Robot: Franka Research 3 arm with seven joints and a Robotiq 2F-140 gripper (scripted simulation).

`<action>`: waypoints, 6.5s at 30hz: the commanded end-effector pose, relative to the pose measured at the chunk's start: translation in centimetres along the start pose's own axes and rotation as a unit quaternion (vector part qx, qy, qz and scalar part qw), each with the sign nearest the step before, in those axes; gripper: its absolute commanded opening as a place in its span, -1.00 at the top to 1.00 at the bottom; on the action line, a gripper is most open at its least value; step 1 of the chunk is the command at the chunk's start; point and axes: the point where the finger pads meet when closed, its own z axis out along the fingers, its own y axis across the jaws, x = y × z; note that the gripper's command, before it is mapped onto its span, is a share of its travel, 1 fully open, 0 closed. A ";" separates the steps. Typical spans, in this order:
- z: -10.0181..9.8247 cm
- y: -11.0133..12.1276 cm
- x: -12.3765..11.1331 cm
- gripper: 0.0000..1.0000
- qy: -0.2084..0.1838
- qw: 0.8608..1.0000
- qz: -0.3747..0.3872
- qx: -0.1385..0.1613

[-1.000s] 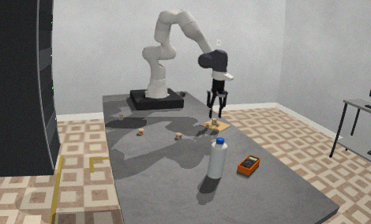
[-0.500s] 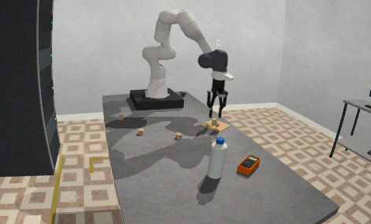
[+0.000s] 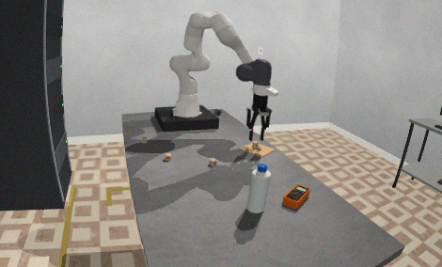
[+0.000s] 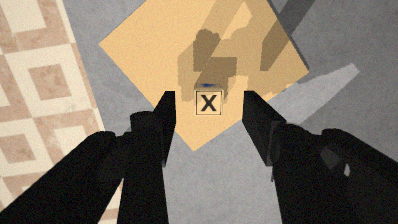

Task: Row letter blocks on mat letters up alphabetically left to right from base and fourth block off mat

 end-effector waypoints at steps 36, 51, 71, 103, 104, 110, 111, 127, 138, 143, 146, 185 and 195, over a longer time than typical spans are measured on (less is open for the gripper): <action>1.1 0.0 0.0 0.14 0.000 1.000 0.003 0.000; 3.3 0.0 0.0 0.14 0.000 1.000 0.003 0.000; 3.4 0.0 0.0 0.14 0.000 1.000 0.003 0.000; 3.4 0.0 0.0 0.35 0.000 1.000 0.003 0.000; 3.4 0.0 0.0 0.35 0.000 1.000 0.003 0.000; 3.4 0.0 0.0 0.57 0.000 1.000 0.003 0.000; 3.4 0.0 0.0 0.57 0.000 1.000 0.003 0.000; 3.4 0.0 0.0 0.57 0.000 1.000 0.003 0.000; 3.4 0.0 0.0 0.57 0.000 1.000 0.003 0.000; 3.3 0.0 0.0 0.57 0.000 1.000 0.003 0.000; 2.7 0.0 0.0 0.57 0.000 1.000 0.003 0.000; -6.7 0.9 1.9 0.57 -0.001 0.995 -0.099 0.001; -6.7 1.4 3.0 0.57 -0.001 0.988 -0.157 0.001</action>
